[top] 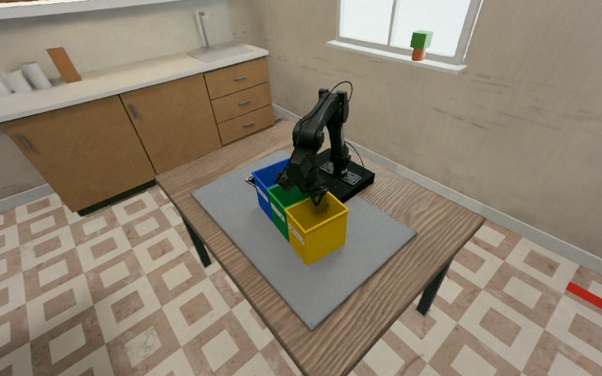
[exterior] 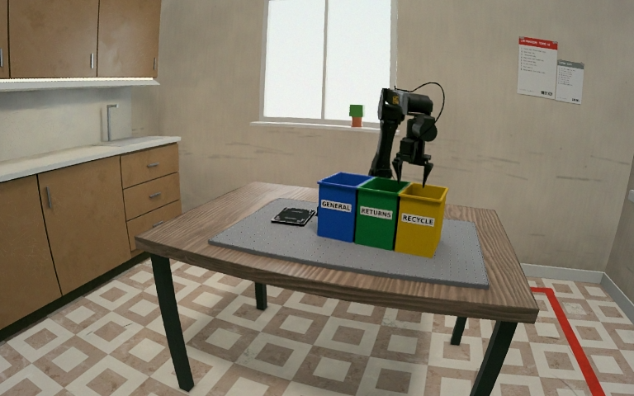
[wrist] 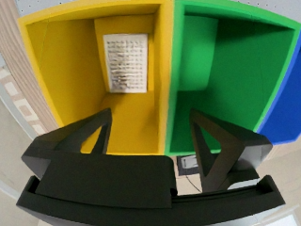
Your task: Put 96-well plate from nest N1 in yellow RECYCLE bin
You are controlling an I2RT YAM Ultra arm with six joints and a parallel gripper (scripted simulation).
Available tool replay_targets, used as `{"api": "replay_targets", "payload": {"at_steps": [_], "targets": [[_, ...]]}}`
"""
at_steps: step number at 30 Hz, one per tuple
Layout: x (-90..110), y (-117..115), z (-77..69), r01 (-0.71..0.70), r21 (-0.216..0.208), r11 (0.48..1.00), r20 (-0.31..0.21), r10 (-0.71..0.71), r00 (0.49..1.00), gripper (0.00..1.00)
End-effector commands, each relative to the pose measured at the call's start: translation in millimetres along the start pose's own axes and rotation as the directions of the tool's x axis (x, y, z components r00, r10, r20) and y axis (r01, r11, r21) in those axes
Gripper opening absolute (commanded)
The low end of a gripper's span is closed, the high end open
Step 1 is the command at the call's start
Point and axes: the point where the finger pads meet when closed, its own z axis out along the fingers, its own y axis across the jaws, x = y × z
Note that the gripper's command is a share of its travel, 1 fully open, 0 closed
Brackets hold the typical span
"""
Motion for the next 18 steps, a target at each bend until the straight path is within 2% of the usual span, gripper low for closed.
{"api": "replay_targets", "payload": {"at_steps": [1, 18], "targets": [[-5.6, -12.6, -8.8, 0.007, -0.028, 1.000, 0.042, -0.006, 0.999, 0.82], [-1.9, -61.6, -7.1, 0.007, -0.029, 1.000, 0.041, -0.006, 0.999, 0.82]]}}
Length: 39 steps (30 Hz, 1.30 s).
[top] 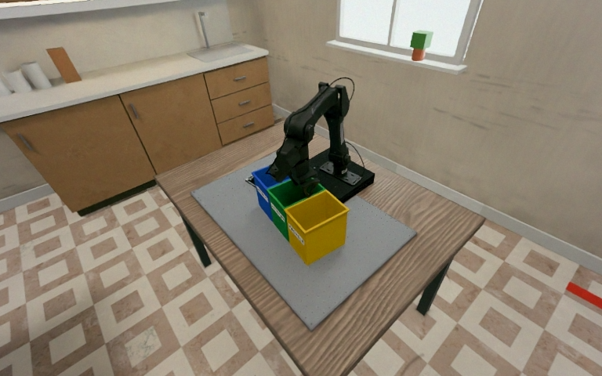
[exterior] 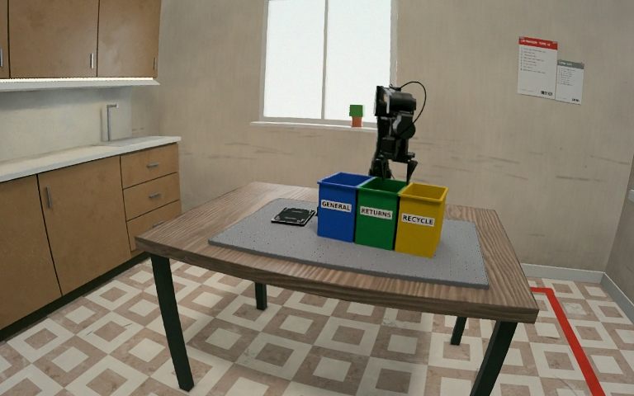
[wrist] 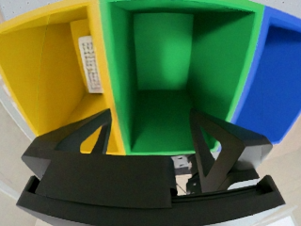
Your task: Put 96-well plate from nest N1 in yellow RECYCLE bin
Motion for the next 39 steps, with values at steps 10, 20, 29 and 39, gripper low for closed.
{"api": "replay_targets", "payload": {"at_steps": [10, 20, 29, 39], "targets": [[-6.5, -14.9, -11.5, 0.028, -0.034, 0.999, 0.062, -0.026, 0.998, 0.82], [-8.4, -12.1, -12.4, 0.026, -0.025, 0.999, 0.052, -0.024, 0.998, 0.82], [-8.4, -12.1, -12.4, 0.026, -0.025, 0.999, 0.052, -0.024, 0.998, 0.82], [-8.4, -12.1, -12.4, 0.026, -0.025, 0.999, 0.052, -0.024, 0.998, 0.82]]}}
